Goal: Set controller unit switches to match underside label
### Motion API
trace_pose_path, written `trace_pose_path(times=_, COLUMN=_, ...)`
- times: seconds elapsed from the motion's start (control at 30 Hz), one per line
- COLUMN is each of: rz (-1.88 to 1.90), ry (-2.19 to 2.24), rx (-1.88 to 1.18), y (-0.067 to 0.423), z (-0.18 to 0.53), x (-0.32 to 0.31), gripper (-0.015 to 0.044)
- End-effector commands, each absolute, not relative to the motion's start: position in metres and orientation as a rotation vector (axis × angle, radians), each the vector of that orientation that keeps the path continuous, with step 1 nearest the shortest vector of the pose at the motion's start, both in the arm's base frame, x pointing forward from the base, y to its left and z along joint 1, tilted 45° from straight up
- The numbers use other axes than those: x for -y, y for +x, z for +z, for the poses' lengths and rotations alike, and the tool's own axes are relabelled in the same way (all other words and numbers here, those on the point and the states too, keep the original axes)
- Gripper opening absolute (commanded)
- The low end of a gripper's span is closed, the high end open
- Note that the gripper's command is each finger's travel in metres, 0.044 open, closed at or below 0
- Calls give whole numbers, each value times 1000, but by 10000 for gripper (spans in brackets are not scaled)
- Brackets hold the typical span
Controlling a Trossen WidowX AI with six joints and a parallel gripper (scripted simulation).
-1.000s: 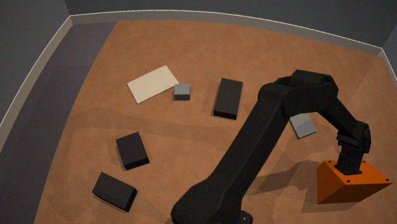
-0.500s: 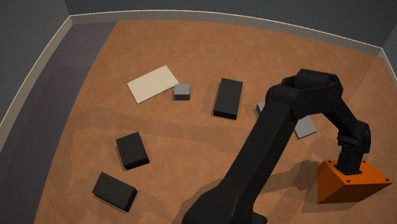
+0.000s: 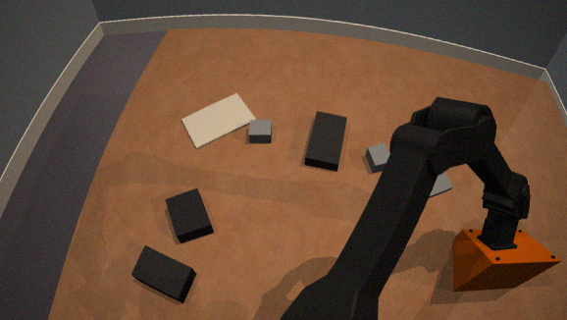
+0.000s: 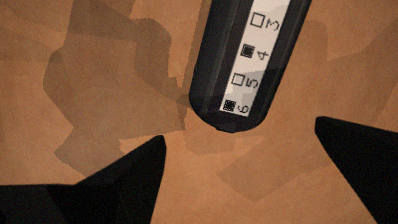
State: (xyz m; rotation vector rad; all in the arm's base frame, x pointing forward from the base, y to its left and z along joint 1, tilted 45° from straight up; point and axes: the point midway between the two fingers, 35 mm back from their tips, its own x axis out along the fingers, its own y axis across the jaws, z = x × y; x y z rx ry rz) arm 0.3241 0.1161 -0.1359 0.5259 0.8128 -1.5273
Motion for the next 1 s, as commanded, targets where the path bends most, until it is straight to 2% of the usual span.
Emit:
trace_pose_path(times=0.0, rz=-1654, ry=808, rx=-478, y=320, z=-137, x=-119, gripper=440)
trace_pose_path(times=0.97, rz=-1654, ry=808, rx=-477, y=319, z=-159, x=-99, gripper=440)
